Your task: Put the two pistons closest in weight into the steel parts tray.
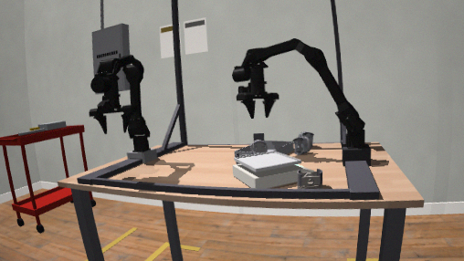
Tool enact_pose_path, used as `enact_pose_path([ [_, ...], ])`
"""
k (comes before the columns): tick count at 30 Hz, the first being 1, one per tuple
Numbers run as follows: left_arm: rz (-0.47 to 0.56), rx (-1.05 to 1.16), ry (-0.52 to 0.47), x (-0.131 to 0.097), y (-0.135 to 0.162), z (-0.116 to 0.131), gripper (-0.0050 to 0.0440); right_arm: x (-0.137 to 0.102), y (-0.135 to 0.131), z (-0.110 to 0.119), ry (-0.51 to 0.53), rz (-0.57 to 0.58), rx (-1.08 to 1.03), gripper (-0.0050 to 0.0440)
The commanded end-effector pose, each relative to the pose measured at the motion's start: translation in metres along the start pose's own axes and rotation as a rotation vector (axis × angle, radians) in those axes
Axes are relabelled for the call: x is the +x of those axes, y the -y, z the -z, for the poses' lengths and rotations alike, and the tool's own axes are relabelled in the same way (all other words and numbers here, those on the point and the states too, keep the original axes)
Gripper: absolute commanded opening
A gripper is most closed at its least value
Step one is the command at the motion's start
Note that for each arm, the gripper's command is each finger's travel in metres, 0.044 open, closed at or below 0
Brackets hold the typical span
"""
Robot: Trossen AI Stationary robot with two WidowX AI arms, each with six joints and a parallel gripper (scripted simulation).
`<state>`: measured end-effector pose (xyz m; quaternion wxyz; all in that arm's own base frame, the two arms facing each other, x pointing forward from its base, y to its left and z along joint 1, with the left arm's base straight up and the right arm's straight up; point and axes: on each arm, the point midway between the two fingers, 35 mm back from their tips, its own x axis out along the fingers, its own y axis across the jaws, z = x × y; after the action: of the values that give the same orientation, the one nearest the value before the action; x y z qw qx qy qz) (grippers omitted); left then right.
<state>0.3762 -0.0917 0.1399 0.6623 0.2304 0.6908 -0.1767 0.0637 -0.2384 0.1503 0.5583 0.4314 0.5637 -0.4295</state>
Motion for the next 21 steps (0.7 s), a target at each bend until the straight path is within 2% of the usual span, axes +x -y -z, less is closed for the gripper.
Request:
enact_pose_path([
  [1,0.005,-0.093,0.058,-0.0165,-0.0018,0.0016,0.0378,-0.0083,0.0002,-0.0048,0.032,-0.002,0.001,0.04],
  [11,0.066,-0.35,0.089,-0.0164,-0.0017,0.0016,0.0378,-0.0083,0.0002,-0.0048,0.032,-0.002,0.001,0.04],
  [21,0.065,-0.368,0.106,-0.0191,-0.0017,-0.0001,0.0378,-0.0083,0.0002,-0.0048,0.032,-0.002,0.001,0.04],
])
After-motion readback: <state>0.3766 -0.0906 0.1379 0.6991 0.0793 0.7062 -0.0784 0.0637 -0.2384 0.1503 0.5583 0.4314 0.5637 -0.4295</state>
